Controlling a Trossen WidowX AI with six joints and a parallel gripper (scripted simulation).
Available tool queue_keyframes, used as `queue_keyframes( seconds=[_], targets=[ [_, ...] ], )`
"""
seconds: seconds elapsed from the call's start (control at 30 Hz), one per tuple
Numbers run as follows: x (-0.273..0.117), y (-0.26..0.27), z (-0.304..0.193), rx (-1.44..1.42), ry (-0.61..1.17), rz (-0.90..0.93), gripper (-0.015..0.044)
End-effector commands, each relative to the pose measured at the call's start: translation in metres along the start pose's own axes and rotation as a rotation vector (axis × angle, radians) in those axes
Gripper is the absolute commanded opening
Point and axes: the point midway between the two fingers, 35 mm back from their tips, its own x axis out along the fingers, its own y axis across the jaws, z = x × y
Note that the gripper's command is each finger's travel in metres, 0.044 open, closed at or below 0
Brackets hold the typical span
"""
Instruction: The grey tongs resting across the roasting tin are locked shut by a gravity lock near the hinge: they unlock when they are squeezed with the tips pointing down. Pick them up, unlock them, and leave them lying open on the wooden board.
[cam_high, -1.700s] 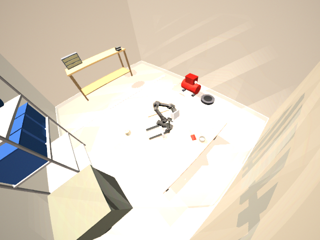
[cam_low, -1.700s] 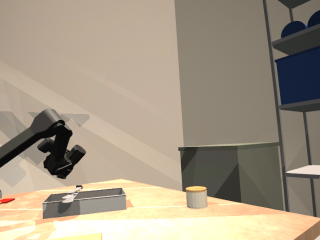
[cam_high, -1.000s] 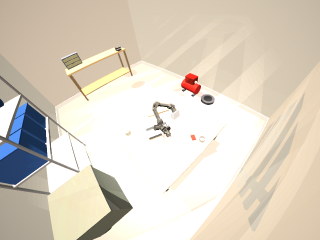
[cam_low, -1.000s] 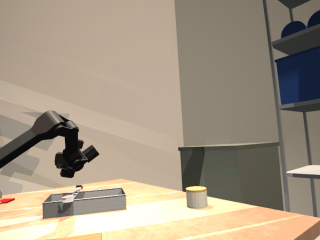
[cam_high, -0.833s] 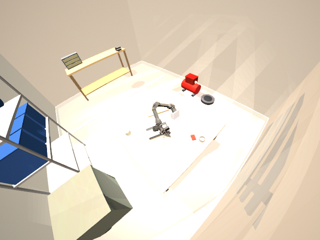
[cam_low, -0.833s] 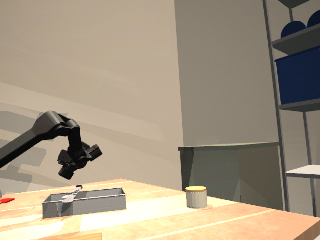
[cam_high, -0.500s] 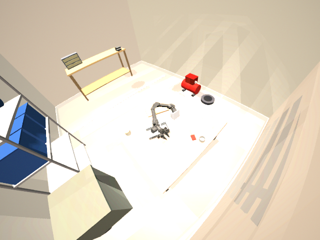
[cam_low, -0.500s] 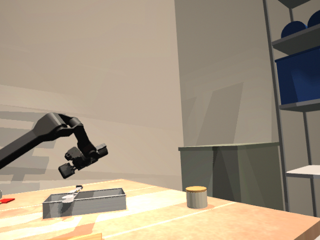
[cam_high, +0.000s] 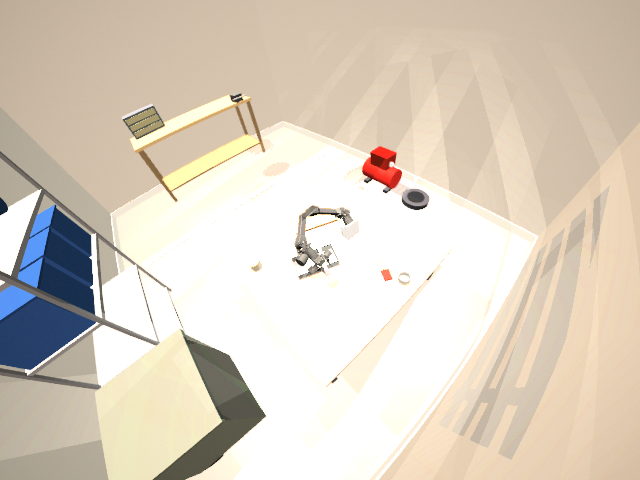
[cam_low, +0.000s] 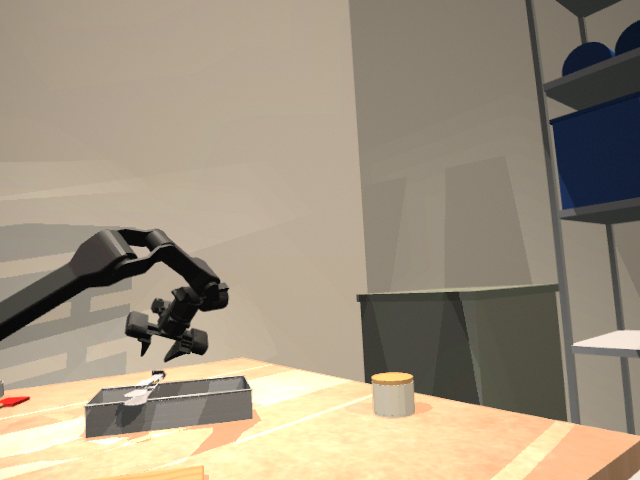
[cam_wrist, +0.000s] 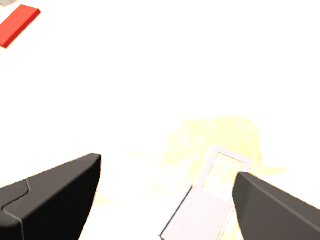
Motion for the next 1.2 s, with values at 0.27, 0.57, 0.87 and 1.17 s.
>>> queue_keyframes(
  seconds=[0.27, 0.57, 0.87, 1.17],
  targets=[
    [-0.06, 0.009, -0.071, 0.427, 0.454, -0.012, 0.026],
    [-0.061, 0.006, -0.069, 0.425, 0.446, -0.02, 0.026],
    [-0.056, 0.006, -0.071, 0.425, 0.452, -0.018, 0.026],
    [-0.043, 0.006, -0.078, 0.424, 0.471, -0.011, 0.026]
  ],
)
